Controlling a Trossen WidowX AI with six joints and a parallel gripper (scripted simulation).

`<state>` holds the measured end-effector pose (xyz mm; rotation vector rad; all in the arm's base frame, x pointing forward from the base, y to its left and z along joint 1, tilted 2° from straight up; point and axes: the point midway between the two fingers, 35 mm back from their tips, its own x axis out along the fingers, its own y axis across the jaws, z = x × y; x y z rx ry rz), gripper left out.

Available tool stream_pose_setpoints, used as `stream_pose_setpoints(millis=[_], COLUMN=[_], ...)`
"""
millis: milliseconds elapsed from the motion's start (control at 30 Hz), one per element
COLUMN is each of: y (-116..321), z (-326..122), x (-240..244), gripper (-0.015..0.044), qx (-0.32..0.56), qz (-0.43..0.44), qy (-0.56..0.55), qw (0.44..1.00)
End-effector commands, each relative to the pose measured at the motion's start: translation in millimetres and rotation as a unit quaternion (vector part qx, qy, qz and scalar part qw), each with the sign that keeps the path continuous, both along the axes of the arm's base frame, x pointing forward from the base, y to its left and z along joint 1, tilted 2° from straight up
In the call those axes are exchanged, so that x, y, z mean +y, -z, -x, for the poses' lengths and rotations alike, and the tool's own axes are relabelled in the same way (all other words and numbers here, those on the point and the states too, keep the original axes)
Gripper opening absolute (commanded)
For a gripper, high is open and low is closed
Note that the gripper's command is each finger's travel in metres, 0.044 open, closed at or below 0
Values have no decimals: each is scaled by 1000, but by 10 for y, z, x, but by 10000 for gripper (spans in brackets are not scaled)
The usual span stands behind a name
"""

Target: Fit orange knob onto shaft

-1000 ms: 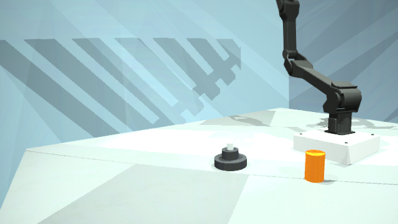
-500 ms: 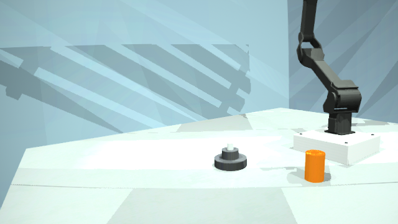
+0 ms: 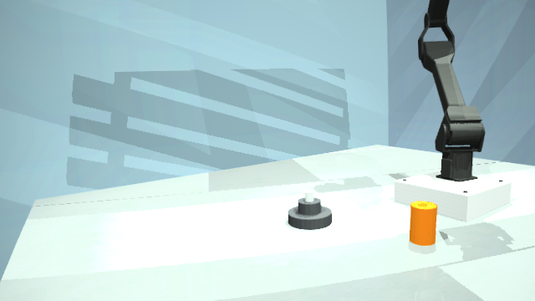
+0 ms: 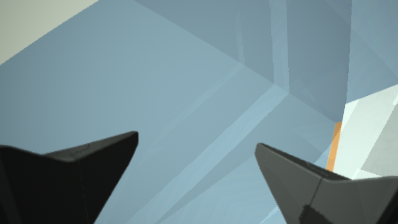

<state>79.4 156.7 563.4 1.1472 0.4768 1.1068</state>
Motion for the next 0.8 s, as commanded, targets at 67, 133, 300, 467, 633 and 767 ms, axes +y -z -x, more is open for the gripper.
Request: stream_pose_setpoints(millis=[67, 133, 300, 467, 633, 767], y=[559, 704, 1256, 2002, 2800, 3433], z=[-508, -624, -995, -1387, -1673, -1790], x=[383, 449, 639, 715, 612, 410], gripper=[440, 440, 440, 440, 440, 440], qx=[57, 71, 136, 225, 321, 400], qz=[99, 122, 201, 294, 383, 448], qy=[54, 66, 98, 134, 168, 190], qw=[992, 988, 965, 919, 850, 777])
